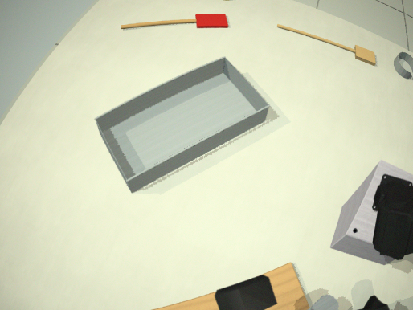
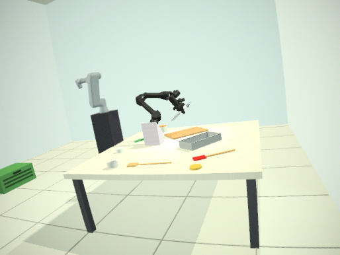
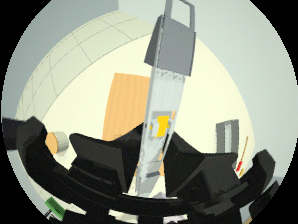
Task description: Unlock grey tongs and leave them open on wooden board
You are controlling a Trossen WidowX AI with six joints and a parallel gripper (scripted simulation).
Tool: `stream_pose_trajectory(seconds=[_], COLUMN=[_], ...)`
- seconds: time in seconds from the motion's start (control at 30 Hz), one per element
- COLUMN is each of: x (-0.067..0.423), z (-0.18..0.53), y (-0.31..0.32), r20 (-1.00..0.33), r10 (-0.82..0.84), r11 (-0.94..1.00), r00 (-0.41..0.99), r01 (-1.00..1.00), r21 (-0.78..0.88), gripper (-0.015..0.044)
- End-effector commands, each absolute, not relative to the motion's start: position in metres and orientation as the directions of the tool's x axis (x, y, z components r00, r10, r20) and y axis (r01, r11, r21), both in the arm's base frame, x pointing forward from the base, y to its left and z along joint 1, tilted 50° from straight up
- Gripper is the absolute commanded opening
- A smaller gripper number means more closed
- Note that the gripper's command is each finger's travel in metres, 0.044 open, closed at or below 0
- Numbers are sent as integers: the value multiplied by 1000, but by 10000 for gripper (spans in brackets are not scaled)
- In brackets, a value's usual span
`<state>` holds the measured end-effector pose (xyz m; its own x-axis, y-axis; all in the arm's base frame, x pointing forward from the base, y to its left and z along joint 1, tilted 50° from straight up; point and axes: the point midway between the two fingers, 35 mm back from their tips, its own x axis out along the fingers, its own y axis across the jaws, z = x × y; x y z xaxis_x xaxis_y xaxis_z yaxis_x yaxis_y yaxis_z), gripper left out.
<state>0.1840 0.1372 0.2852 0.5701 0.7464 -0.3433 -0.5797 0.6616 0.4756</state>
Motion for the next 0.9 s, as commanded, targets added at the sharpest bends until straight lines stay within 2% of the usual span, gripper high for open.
stream_pose_trajectory(seconds=[0.0, 0.43, 0.87], x=[184, 175, 162], z=[286, 294, 303], y=[132, 117, 102], r20=[-282, -51, 204], r10=[729, 682, 613], r11=[670, 644, 576], r00=[624, 730, 763], r01=[-564, -566, -609], r21=[483, 514, 546], gripper=[-150, -150, -150])
